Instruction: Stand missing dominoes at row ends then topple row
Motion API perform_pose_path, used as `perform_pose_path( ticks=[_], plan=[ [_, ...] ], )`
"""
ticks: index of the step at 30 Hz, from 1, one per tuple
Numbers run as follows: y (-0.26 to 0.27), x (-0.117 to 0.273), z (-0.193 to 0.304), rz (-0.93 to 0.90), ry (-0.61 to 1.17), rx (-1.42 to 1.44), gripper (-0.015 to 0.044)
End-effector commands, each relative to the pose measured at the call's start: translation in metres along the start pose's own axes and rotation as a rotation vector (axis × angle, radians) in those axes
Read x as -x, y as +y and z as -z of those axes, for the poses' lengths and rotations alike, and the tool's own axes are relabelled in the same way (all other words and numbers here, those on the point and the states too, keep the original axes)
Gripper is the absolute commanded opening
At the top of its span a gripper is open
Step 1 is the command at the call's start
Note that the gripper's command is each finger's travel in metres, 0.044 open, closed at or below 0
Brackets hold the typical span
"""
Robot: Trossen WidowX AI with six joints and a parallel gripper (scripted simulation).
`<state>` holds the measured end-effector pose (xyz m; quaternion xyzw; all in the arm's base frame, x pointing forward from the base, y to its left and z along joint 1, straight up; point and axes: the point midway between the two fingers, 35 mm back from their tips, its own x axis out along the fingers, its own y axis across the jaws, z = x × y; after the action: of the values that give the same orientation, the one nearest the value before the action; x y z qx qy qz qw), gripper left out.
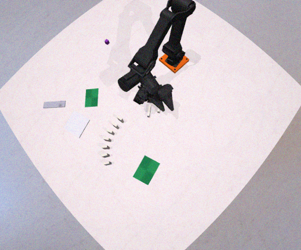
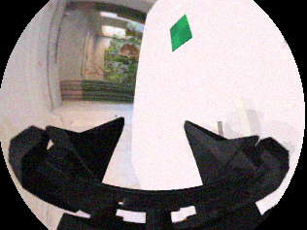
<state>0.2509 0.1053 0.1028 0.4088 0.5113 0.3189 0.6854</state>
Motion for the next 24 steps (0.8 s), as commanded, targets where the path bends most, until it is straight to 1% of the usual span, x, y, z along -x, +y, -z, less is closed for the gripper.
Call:
perform_pose_path(
  ticks=[1,2,3,6,8,12,16,18,24],
  plan=[
    [-0.001,0.001,-0.002,0.012,-0.004,0.003,0.0426],
    [-0.006,0.004,-0.006,0.05,-0.016,0.013,0.044],
    [-0.013,0.009,-0.013,0.112,-0.032,0.029,0.044],
    [-0.04,0.035,-0.034,0.346,-0.058,0.082,0.044],
    [-0.056,0.057,-0.043,0.502,-0.045,0.114,0.044],
    [-0.082,0.109,-0.052,0.785,0.044,0.164,0.044],
    [-0.097,0.168,-0.049,1.019,0.202,0.195,0.044],
    [-0.1,0.187,-0.046,1.082,0.264,0.201,0.044],
    [-0.101,0.191,-0.045,1.089,0.273,0.202,0.044]
  ],
)
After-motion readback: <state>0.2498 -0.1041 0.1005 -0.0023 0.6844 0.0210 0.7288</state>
